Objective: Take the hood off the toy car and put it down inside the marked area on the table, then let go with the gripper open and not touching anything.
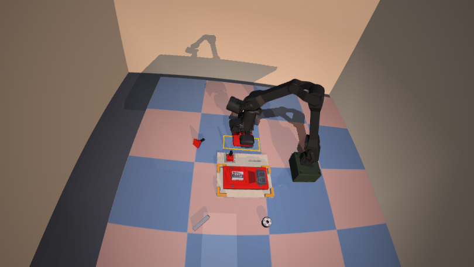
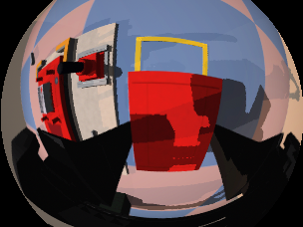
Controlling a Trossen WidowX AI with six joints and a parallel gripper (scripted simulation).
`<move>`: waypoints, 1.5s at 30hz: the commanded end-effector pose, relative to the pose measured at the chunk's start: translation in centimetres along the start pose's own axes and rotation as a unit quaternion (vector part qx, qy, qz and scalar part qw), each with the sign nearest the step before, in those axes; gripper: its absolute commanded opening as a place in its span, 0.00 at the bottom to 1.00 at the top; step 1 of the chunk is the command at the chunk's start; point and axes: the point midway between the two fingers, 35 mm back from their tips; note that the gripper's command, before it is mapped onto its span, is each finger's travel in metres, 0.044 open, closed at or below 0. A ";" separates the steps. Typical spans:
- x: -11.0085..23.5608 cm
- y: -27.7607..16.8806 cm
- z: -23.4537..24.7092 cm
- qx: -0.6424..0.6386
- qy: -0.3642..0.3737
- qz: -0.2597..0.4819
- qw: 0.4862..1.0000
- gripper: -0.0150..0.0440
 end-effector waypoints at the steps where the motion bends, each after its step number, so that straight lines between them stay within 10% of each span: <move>1: -0.4 -0.2 0.1 0.002 0.001 0.003 1.000 0.25; 45: -2.4 -0.2 0.1 0.002 0.001 0.003 1.000 0.25</move>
Point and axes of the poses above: the point midway between the two fingers, 35 mm back from their tips, its own x axis back along the fingers, its own z axis across the jaws, y = z × x, and after that the axes turned 10 degrees about x, right-handed
